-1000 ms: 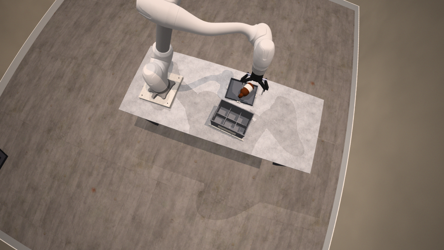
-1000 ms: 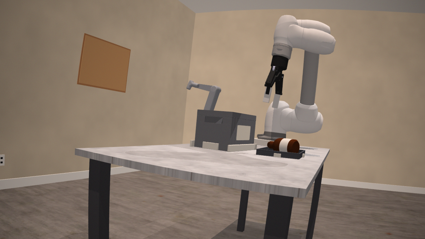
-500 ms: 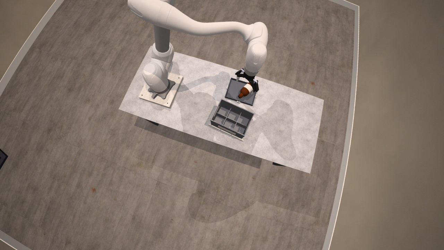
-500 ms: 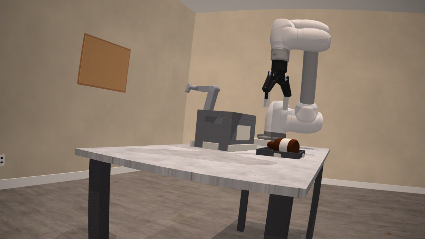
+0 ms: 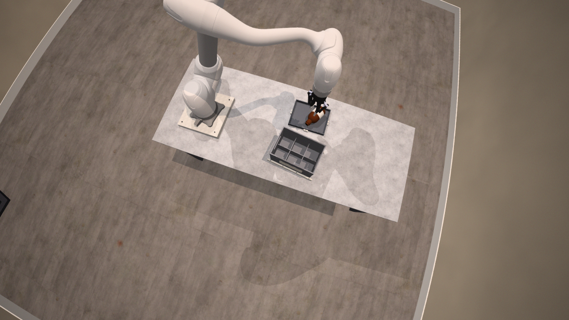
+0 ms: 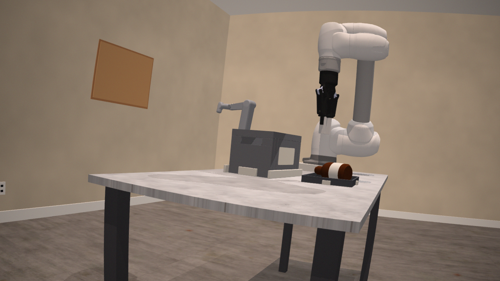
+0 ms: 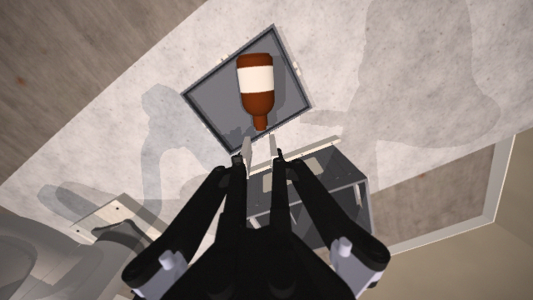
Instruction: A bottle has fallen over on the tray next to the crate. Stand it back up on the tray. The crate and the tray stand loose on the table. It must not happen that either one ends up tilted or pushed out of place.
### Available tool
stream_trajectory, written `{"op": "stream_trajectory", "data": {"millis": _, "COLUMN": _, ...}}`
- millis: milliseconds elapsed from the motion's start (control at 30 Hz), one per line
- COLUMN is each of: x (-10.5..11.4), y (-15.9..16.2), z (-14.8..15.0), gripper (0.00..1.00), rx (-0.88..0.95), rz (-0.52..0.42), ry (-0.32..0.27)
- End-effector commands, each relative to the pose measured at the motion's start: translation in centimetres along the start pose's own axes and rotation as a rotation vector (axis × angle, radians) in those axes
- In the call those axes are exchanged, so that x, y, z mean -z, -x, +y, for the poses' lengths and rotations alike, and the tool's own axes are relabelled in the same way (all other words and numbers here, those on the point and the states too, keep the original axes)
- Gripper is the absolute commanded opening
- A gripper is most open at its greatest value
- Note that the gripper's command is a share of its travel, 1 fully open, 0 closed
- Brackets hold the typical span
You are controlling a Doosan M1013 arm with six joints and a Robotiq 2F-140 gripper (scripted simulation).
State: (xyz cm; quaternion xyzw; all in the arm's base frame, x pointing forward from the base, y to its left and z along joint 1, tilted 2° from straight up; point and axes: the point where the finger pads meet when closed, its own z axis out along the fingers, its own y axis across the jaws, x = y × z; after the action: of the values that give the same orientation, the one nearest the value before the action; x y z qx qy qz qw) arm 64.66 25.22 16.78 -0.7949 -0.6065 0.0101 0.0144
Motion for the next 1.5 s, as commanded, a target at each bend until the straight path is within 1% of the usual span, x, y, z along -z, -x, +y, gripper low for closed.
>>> {"op": "stream_trajectory", "data": {"millis": 0, "x": -0.11, "y": 0.04, "z": -0.23, "gripper": 0.1, "rx": -0.007, "rz": 0.005, "ry": -0.003}}
{"op": "stream_trajectory", "data": {"millis": 933, "x": -0.11, "y": 0.04, "z": -0.23, "gripper": 0.1, "rx": -0.007, "rz": 0.005, "ry": -0.003}}
{"op": "stream_trajectory", "data": {"millis": 967, "x": -0.11, "y": 0.04, "z": -0.23, "gripper": 0.44, "rx": -0.007, "rz": 0.005, "ry": -0.003}}
{"op": "stream_trajectory", "data": {"millis": 1467, "x": -0.11, "y": 0.04, "z": -0.23, "gripper": 0.44, "rx": -0.007, "rz": 0.005, "ry": -0.003}}
